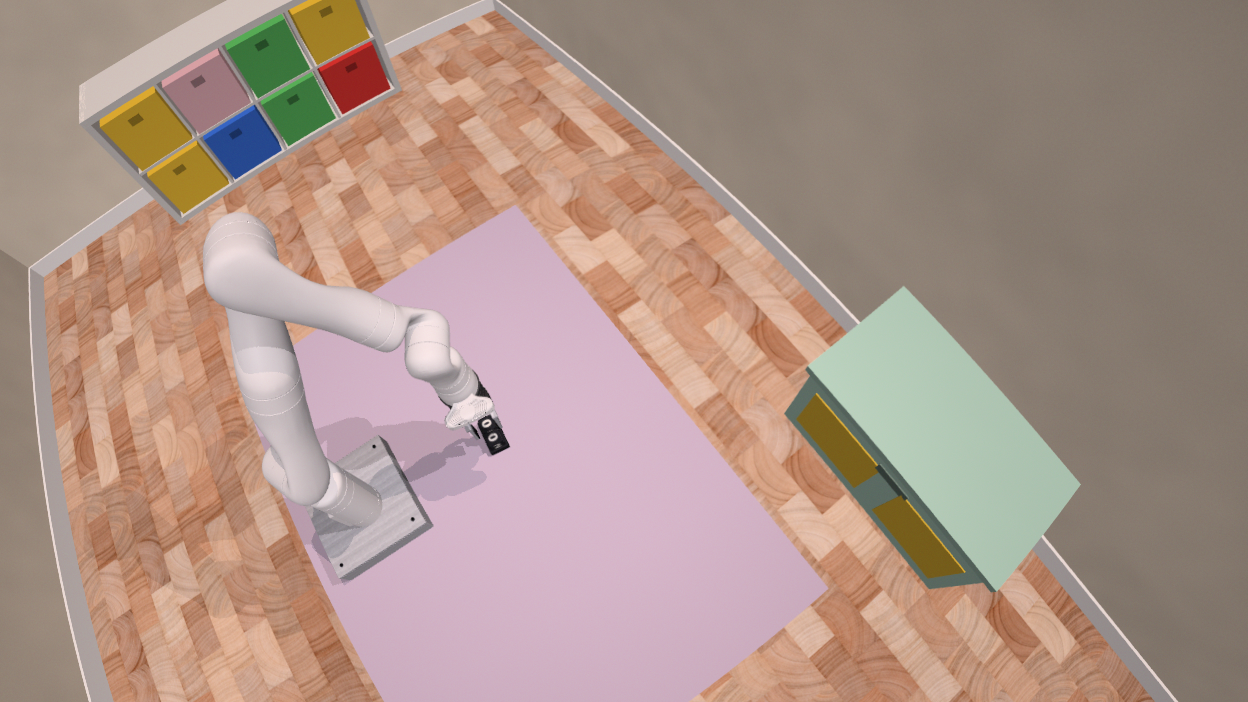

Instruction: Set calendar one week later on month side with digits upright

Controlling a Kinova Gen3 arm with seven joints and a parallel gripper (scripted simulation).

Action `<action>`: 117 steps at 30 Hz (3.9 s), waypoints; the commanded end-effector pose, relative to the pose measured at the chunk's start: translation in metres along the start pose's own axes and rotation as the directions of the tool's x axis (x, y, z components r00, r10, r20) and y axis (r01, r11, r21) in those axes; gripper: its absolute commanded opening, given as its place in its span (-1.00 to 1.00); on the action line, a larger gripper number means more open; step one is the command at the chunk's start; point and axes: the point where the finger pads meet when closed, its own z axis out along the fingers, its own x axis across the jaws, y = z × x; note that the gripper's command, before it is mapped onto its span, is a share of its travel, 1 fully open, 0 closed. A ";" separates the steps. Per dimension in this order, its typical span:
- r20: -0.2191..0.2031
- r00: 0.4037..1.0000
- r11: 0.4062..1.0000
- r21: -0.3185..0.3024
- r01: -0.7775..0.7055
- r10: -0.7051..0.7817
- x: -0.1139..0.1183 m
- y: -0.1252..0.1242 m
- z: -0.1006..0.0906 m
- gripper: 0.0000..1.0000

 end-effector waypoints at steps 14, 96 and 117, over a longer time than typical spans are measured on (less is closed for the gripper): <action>-0.005 1.000 1.000 0.003 -0.005 0.005 0.002 -0.002 0.022 0.80; -0.005 1.000 1.000 0.003 -0.005 0.005 0.002 -0.002 0.058 0.80; -0.005 1.000 1.000 0.003 -0.005 0.005 0.002 -0.002 0.070 0.80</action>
